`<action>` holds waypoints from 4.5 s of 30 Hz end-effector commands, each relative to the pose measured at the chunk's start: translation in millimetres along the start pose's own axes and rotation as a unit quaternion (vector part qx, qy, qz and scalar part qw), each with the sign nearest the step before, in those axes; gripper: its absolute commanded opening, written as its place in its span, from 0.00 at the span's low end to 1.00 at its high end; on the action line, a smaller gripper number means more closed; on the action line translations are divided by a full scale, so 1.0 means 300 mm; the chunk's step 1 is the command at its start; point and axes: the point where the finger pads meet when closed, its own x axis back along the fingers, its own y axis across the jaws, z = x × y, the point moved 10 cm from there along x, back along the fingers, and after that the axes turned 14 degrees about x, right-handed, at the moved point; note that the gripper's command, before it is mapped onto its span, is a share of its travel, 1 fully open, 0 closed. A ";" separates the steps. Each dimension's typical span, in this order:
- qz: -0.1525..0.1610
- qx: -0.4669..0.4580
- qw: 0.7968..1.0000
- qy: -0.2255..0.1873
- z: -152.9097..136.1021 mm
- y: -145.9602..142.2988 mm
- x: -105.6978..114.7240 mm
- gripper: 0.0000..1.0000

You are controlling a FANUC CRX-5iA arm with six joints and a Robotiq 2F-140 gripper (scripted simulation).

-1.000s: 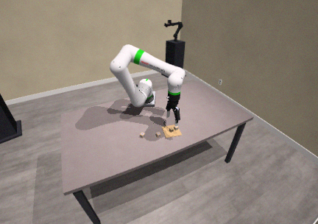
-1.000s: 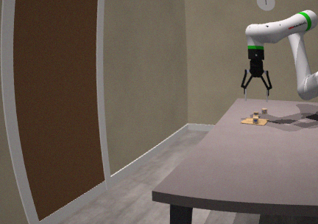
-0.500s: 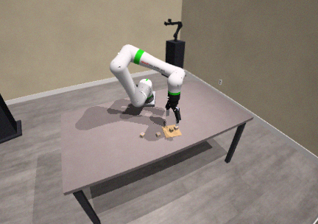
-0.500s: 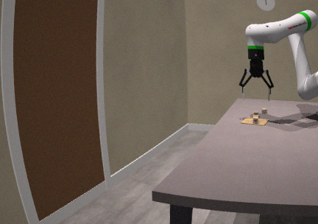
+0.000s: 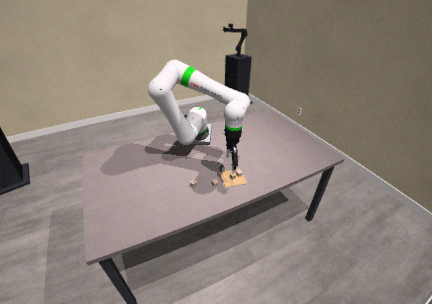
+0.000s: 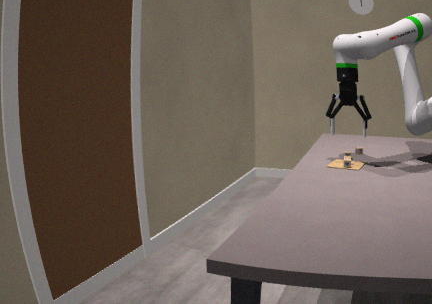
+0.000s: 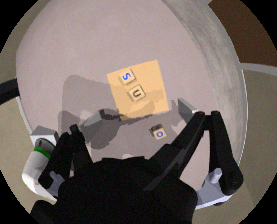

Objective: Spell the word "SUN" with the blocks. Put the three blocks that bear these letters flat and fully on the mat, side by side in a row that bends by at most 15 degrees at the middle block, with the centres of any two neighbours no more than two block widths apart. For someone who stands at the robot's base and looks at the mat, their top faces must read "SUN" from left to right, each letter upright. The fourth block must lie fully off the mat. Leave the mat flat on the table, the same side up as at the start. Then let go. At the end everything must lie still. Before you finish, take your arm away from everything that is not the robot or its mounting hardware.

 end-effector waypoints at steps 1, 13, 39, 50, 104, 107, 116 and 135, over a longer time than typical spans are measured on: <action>0.000 -0.070 0.998 -0.001 -0.027 0.002 -0.004 1.00; 0.003 -0.237 0.972 -0.001 -0.097 0.006 -0.013 1.00; 0.007 -0.570 0.822 -0.002 -0.251 0.002 -0.026 1.00; 0.008 -0.687 0.726 -0.003 -0.313 -0.003 -0.029 1.00; 0.003 -0.999 0.052 -0.001 -0.618 -0.069 -0.023 1.00; 0.003 -1.000 0.009 0.000 -0.635 -0.074 -0.022 1.00; 0.001 -0.993 -0.114 0.002 -0.682 -0.091 -0.017 1.00; 0.000 -0.934 -0.356 0.009 -0.775 -0.128 -0.005 1.00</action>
